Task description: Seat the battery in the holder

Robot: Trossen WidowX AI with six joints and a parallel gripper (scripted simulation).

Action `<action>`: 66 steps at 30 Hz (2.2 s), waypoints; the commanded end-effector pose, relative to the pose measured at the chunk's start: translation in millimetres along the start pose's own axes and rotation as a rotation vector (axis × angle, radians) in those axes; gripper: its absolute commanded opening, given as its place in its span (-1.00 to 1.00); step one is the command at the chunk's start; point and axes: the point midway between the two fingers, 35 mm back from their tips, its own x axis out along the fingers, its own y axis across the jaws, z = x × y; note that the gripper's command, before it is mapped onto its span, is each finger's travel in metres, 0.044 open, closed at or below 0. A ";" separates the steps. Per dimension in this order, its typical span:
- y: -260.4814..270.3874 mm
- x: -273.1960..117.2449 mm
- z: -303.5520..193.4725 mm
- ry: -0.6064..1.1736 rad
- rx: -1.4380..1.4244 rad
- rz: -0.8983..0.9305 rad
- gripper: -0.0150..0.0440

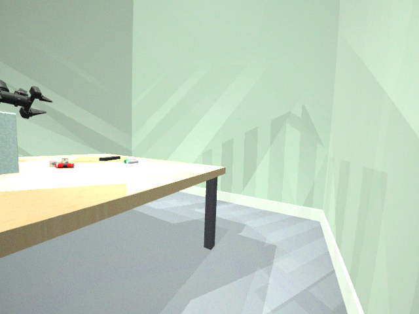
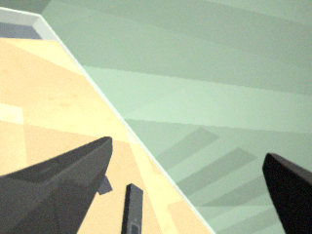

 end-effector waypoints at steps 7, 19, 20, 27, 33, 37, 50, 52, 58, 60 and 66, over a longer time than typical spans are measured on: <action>-19.7 40.1 -82.9 0.349 0.049 0.008 0.31; -63.7 38.9 -265.5 1.046 0.408 0.018 0.31; -66.0 34.3 -278.9 1.097 0.452 0.018 0.31; -72.9 -8.2 -359.6 1.417 0.823 0.012 0.31; -67.0 -49.1 -407.9 1.619 1.201 0.000 0.31; -65.8 -53.7 -412.3 1.637 1.247 -0.002 0.31; -54.9 -51.7 -423.6 1.637 1.247 -0.003 0.31; -52.6 -51.4 -426.0 1.637 1.247 -0.003 0.31; -45.6 -50.7 -432.8 1.637 1.247 -0.002 0.31; -43.2 -50.6 -435.0 1.637 1.247 -0.002 0.31; -36.0 -50.3 -441.6 1.637 1.248 -0.001 0.31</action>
